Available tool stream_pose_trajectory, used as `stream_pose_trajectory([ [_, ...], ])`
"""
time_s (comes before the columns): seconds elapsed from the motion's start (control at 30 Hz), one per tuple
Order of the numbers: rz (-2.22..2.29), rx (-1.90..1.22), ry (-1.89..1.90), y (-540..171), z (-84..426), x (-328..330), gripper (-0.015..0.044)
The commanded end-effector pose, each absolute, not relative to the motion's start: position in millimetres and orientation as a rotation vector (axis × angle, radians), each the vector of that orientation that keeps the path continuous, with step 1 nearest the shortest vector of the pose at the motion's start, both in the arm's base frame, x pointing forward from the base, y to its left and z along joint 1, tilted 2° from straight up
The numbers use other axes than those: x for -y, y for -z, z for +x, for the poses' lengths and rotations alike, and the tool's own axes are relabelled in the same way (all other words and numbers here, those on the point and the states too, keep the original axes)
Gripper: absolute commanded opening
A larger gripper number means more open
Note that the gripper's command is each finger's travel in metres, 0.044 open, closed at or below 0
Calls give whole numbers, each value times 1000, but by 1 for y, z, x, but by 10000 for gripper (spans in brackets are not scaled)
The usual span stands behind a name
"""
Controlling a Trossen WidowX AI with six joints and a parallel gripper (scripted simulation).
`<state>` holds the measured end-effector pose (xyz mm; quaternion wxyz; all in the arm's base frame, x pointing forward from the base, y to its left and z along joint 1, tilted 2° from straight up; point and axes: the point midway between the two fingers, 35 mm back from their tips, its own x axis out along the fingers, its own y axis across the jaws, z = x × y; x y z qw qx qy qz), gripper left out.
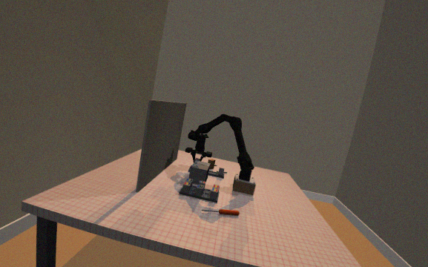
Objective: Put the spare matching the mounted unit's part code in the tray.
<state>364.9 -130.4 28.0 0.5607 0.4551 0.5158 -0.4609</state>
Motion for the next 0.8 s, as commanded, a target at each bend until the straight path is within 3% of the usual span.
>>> stream_pose_trajectory([
  [0.0,1072,-1218,1092,-23,364,130,0],
  [0.77,1072,-1219,1092,-3,360,129,0],
])
